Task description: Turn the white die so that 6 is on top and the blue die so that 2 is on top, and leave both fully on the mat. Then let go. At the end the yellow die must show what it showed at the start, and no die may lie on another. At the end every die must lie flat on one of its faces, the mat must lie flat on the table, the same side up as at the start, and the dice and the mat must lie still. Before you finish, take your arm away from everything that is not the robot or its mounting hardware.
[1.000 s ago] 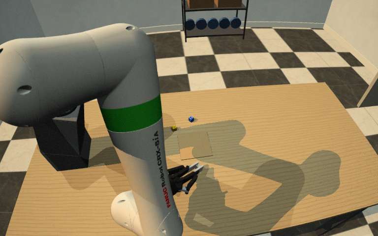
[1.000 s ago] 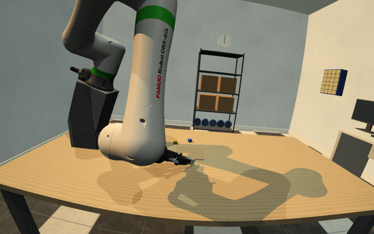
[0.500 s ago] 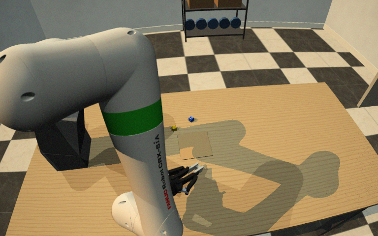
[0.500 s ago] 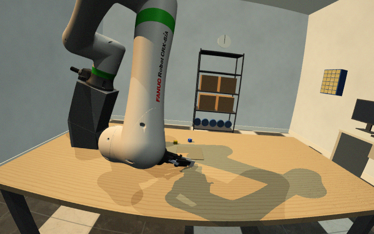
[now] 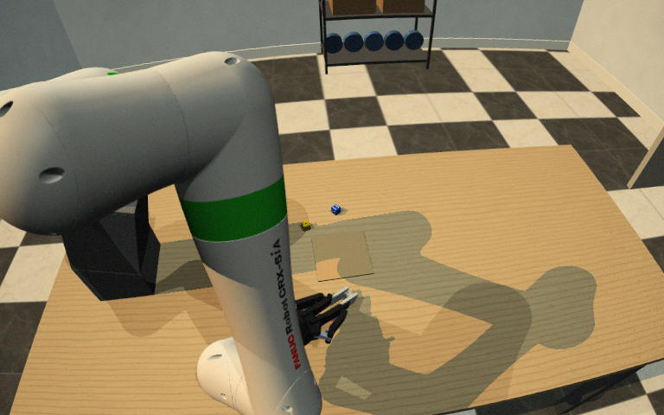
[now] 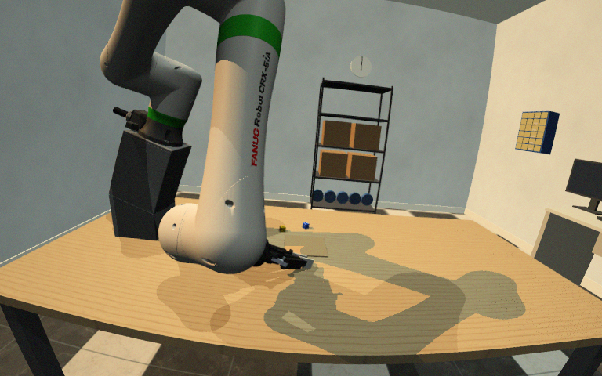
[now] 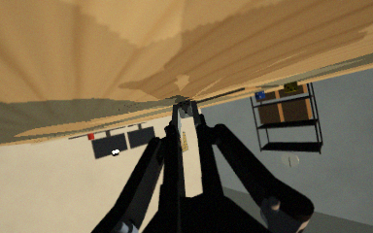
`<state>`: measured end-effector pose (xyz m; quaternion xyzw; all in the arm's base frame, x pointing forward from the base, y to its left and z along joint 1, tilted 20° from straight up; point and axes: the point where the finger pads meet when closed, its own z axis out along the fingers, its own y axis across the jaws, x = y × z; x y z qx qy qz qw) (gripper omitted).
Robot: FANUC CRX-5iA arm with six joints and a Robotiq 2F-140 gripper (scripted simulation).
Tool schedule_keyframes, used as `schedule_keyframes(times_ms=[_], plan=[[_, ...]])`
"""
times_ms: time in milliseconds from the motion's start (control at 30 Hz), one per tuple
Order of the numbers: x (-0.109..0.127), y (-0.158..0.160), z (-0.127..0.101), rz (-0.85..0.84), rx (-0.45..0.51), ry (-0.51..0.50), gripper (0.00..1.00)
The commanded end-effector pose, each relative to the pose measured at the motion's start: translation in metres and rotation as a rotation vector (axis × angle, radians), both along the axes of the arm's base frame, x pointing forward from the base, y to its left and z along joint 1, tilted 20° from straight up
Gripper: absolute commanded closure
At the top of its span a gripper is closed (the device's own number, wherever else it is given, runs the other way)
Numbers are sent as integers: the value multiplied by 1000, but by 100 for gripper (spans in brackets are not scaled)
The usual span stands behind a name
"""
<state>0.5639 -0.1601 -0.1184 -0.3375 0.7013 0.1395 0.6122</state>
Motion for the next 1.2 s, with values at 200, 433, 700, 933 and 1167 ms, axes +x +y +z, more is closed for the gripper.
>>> schedule_keyframes(times_ms=[200, 433, 700, 933, 1167], plan=[[0, 0, 0, 0, 0, 0, 91], [0, 0, 0, 0, 0, 0, 91], [0, 0, 0, 0, 0, 0, 91], [0, 0, 0, 0, 0, 0, 91], [0, 0, 0, 0, 0, 0, 86]])
